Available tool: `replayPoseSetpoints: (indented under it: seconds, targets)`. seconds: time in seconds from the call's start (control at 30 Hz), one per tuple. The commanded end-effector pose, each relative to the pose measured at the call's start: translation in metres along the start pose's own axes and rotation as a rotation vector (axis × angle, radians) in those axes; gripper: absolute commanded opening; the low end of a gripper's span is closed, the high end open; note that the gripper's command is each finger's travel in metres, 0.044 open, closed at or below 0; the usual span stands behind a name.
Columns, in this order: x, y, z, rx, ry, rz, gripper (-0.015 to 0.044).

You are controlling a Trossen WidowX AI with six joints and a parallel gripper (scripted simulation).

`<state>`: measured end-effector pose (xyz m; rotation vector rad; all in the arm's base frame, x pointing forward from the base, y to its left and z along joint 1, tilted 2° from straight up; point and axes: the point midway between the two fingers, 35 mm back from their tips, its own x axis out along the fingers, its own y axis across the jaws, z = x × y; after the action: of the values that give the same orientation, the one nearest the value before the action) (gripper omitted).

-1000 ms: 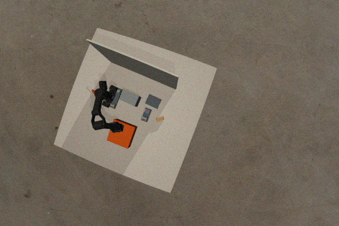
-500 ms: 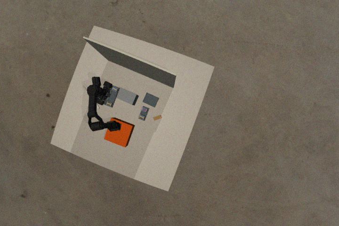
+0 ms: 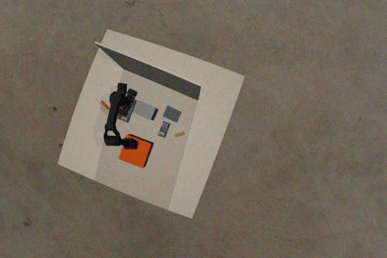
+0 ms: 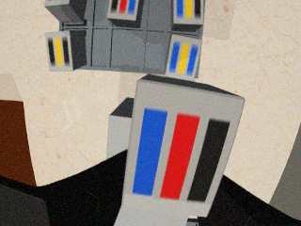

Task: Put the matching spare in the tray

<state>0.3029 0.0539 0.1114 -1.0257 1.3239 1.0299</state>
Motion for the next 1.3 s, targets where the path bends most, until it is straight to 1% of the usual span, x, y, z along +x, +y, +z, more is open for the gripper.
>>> replayPoseSetpoints:
  seconds: [0.0,0.67,1.27]
  targets:
    - [-0.001,-0.015,-0.018,0.002,0.004,-0.005,0.0]
    - [-0.003,-0.066,-0.127,-0.002,0.023,-0.013,0.0]
    - [-0.003,-0.075,-0.239,0.002,0.028,-0.003,0.0]
